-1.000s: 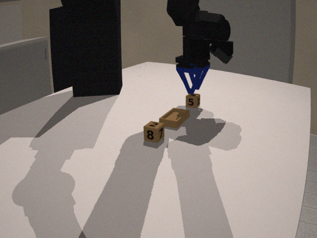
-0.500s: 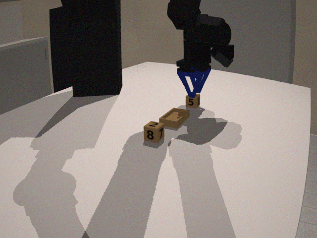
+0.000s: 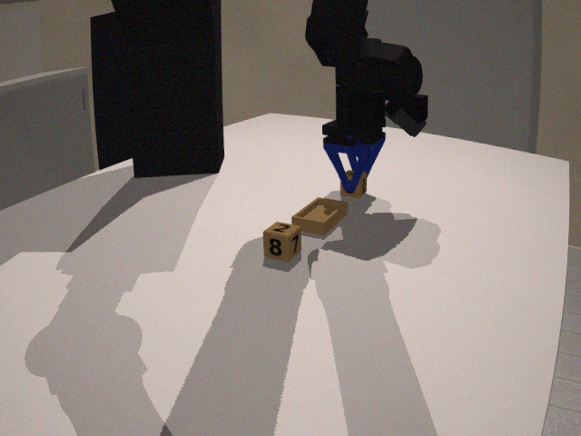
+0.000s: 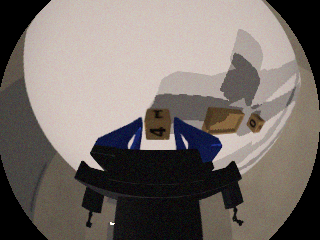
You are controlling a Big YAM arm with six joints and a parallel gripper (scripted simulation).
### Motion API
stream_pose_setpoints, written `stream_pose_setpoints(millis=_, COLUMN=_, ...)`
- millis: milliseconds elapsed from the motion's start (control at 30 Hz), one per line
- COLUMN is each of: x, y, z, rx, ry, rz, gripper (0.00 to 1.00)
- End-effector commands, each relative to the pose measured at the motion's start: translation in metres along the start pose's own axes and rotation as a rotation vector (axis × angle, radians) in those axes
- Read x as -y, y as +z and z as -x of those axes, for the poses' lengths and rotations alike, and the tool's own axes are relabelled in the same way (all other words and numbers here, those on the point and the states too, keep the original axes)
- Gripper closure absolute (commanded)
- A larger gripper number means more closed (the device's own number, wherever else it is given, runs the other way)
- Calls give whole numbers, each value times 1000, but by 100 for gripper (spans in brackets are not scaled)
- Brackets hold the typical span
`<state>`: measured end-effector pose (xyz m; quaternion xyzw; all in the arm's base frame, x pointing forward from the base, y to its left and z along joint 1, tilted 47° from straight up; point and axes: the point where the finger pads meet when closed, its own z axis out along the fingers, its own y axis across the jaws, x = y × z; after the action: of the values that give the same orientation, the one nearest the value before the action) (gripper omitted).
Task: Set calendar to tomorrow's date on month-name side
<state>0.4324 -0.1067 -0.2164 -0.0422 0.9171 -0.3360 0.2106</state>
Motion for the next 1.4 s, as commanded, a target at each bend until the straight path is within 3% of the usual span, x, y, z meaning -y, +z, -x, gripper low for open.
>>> stream_pose_setpoints(millis=0, x=2, y=6, z=-2, rx=-3, ry=-7, rz=-3, gripper=53)
stream_pose_setpoints(millis=1167, x=2, y=5, z=0, rx=2, ry=-7, rz=-3, gripper=53)
stream_pose_setpoints(millis=1200, x=2, y=5, z=0, rx=2, ry=-7, rz=-3, gripper=73)
stream_pose_setpoints(millis=1367, x=2, y=5, z=0, rx=1, ry=-7, rz=-3, gripper=73)
